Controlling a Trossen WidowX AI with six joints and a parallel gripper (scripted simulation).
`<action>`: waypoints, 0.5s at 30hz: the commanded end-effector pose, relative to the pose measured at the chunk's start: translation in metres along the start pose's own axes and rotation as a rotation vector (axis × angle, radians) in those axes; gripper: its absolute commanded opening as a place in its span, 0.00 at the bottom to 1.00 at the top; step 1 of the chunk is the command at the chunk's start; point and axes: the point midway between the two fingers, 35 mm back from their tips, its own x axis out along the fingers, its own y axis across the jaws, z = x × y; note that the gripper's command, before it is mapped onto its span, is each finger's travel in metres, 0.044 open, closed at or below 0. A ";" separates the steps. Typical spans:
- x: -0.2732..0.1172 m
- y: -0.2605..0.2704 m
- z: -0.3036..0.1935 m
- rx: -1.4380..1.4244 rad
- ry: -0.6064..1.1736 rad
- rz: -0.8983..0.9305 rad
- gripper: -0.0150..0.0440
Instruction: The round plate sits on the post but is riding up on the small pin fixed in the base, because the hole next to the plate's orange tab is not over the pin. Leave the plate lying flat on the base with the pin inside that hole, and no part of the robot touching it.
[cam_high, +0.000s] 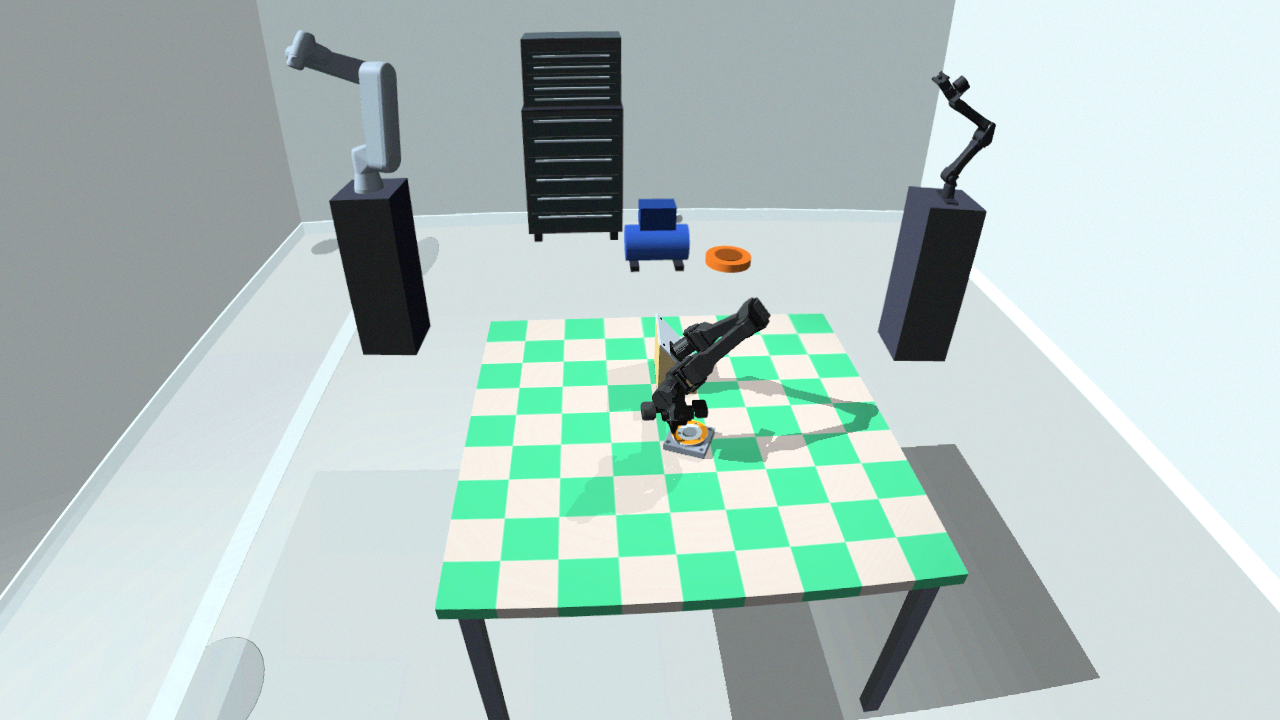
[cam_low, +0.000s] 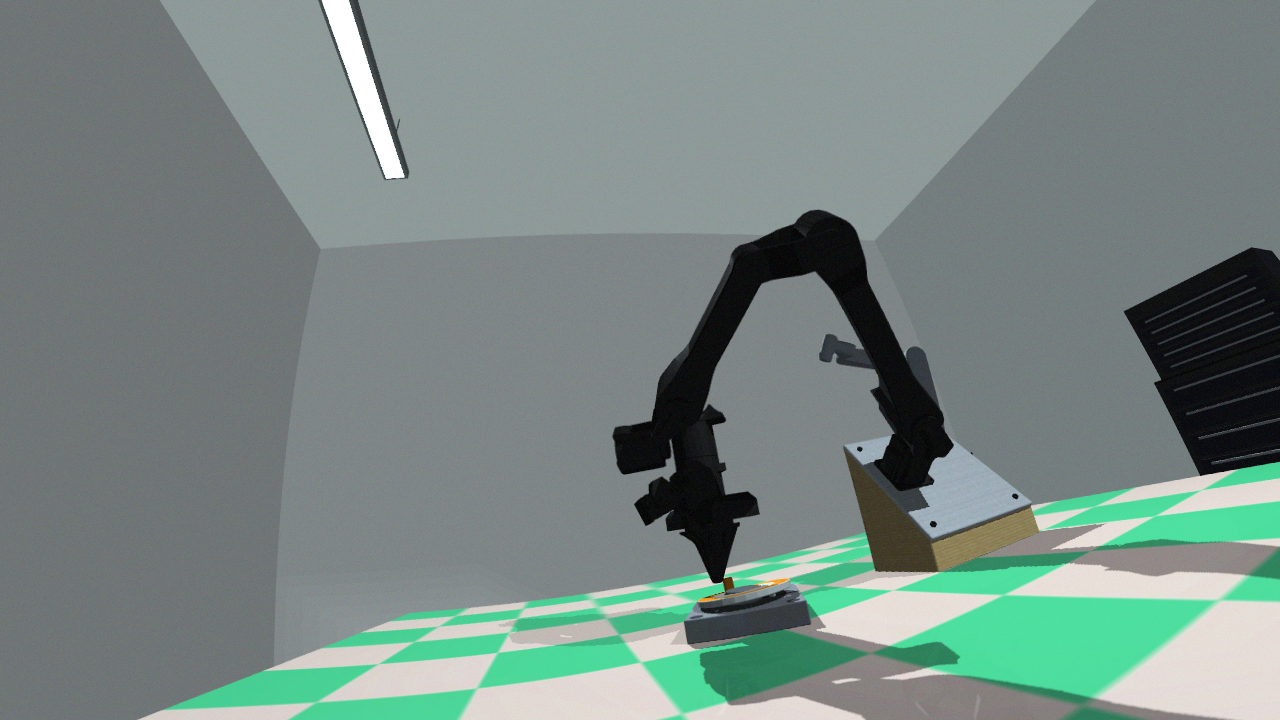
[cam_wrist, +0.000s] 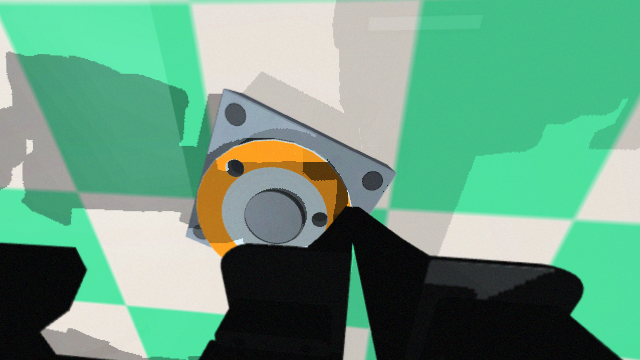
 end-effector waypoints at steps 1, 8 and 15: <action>0.003 0.000 -0.008 0.006 0.017 0.002 0.25; 0.003 0.000 -0.010 0.006 0.017 0.002 0.25; 0.003 0.000 -0.013 0.006 0.017 0.002 0.25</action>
